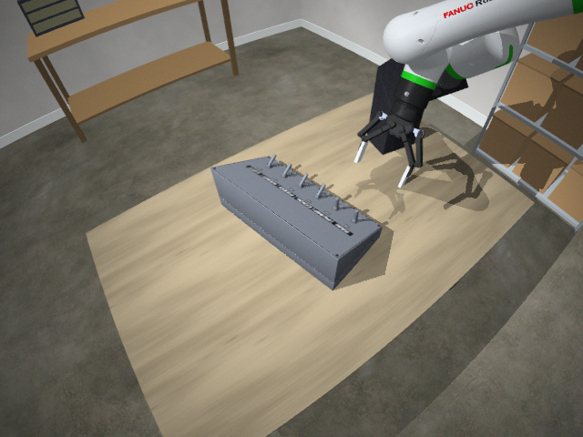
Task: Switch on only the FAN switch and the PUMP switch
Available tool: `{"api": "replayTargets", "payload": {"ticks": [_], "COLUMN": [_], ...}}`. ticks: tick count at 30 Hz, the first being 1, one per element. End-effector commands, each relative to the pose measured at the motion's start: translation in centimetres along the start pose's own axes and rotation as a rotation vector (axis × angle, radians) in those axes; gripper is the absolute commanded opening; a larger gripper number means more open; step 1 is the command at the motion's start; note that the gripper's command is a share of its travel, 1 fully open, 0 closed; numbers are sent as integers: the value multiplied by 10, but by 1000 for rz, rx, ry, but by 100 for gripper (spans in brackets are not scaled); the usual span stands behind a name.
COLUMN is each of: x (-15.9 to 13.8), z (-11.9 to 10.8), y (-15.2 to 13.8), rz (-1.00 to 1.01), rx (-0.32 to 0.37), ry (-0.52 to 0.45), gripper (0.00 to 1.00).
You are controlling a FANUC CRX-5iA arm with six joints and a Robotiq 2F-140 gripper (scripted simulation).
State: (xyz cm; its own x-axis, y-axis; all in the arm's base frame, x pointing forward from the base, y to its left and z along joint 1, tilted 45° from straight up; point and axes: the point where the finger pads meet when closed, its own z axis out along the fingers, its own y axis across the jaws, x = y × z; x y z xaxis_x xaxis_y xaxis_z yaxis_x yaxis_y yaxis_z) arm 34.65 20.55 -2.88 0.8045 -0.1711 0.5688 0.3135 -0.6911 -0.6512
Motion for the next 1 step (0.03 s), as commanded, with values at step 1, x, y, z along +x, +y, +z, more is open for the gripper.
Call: {"api": "replayTargets", "payload": {"ticks": [1], "x": [0], "z": [0], "y": [0], "rz": [0], "rx": [0], "ry": [0], "gripper": [100]}}
